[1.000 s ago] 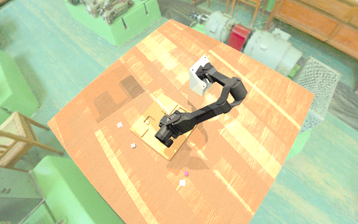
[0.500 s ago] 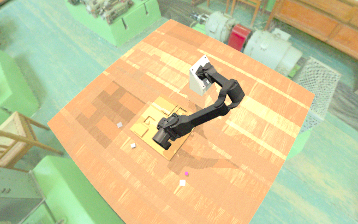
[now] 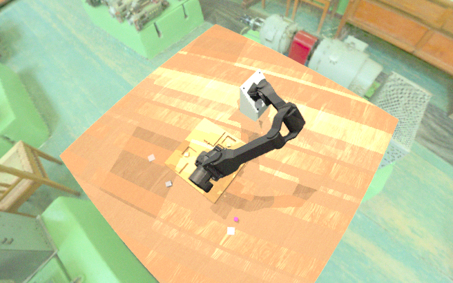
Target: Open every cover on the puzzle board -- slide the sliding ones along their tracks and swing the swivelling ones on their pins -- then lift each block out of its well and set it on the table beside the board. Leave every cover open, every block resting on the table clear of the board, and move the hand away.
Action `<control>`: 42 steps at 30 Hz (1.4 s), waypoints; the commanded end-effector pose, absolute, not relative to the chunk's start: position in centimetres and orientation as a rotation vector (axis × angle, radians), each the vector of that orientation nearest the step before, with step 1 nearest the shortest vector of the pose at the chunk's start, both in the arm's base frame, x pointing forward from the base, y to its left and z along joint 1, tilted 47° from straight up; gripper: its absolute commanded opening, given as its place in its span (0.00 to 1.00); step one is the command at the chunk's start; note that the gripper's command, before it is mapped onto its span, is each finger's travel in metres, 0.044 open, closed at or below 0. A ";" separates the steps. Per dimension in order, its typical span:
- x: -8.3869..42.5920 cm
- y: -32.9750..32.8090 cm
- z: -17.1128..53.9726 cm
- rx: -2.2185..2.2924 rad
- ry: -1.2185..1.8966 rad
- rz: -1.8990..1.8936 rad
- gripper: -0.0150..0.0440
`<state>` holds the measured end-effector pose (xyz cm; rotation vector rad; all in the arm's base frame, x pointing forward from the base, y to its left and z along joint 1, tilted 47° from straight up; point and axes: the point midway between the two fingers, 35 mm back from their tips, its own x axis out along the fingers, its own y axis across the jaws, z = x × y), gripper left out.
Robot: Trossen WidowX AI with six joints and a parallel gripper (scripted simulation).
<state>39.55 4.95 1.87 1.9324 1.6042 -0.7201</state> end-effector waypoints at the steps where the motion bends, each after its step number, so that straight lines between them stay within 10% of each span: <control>1: 39.9 4.8 1.7 1.931 1.607 -0.713 0.25; 42: 43.4 2.3 0.0 1.930 1.605 -0.712 0.25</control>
